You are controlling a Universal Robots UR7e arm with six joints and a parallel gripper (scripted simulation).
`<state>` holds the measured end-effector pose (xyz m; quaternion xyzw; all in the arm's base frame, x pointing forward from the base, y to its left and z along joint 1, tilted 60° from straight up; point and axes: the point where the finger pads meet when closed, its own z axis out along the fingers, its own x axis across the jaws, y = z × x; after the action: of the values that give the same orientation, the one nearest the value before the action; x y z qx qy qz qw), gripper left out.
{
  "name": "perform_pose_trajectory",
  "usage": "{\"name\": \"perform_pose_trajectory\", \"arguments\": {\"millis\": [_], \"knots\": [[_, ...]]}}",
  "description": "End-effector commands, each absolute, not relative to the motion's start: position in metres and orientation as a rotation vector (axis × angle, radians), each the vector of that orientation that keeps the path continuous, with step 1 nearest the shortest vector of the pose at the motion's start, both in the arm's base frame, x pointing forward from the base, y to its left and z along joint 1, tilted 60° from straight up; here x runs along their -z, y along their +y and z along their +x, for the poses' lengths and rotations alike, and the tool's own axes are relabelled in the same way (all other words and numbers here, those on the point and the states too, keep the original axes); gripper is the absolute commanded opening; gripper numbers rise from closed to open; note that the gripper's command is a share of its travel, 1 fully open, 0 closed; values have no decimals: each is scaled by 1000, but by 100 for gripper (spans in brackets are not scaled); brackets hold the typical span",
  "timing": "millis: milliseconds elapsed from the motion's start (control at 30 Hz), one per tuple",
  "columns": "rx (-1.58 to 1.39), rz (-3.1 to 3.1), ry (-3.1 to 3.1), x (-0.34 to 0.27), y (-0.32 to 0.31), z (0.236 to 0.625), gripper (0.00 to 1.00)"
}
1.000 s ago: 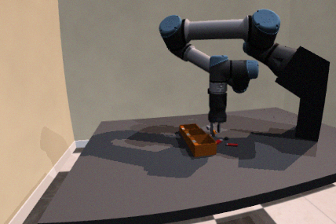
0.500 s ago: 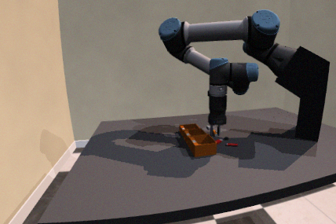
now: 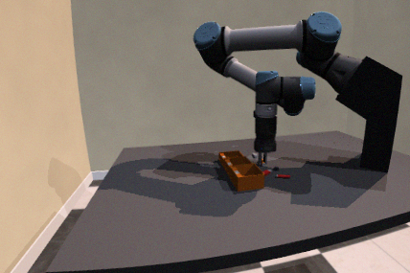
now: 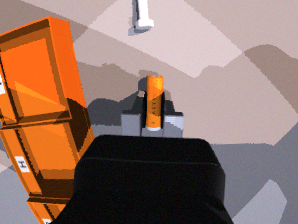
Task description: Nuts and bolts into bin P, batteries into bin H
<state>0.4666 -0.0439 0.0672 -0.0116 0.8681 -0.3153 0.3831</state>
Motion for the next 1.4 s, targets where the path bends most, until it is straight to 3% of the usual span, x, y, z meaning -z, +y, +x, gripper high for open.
{"name": "perform_pose_trajectory", "arguments": {"millis": [0, 767, 1367], "knots": [[804, -30, 2213, -68, -44, 467, 31], [804, -30, 2213, -68, -44, 467, 31], [803, -30, 2213, -94, -15, 431, 31]]}}
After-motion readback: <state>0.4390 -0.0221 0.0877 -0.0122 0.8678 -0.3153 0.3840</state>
